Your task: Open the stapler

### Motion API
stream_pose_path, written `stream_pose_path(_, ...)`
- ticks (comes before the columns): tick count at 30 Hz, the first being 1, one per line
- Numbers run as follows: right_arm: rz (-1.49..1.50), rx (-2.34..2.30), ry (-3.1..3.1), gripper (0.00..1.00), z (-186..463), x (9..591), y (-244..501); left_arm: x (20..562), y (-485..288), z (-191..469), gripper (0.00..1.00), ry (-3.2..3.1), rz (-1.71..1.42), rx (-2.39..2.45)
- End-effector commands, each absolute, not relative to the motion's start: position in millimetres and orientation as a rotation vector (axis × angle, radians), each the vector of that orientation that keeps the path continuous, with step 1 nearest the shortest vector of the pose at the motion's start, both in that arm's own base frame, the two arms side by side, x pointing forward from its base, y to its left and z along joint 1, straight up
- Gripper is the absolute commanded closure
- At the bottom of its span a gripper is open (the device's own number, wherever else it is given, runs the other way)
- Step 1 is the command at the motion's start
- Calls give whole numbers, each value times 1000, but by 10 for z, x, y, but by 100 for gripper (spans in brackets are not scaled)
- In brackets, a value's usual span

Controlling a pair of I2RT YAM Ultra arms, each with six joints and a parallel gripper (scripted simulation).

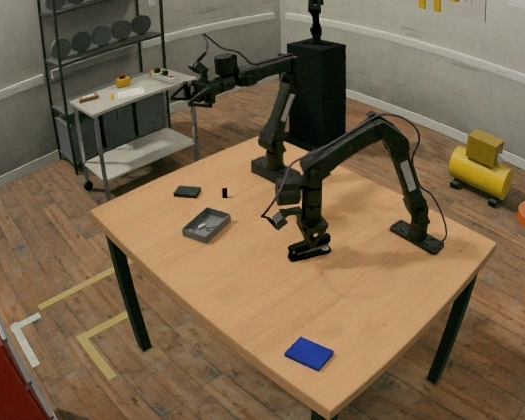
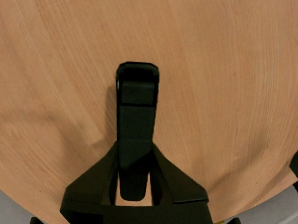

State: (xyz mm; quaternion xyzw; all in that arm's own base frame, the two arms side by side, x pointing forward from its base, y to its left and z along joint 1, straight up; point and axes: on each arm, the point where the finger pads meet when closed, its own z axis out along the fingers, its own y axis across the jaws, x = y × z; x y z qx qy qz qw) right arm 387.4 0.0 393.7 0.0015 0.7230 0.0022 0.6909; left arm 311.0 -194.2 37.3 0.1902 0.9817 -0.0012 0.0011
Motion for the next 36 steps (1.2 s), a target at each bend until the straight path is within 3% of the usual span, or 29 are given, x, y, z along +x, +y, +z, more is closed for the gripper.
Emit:
stream_pose_path(1, 0, 0, 1561, 0, 4108, 3808, 10, 3135, -1958, 592, 79, 3063, -13, 594)
stream_pose_path(10, 0, 0, 1561, 0, 4108, 3808, 10, 3151, -1991, 919, 79, 3052, -17, 562)
stream_pose_path(19, 0, 0, 1561, 0, 4108, 3808, 10, 2628, -2503, 761, 79, 3094, -9, 494)
stream_pose_path(36, 0, 0, 1561, 0, 4108, 3808, 10, 2206, -3069, 752, 79, 3039, -19, 641)
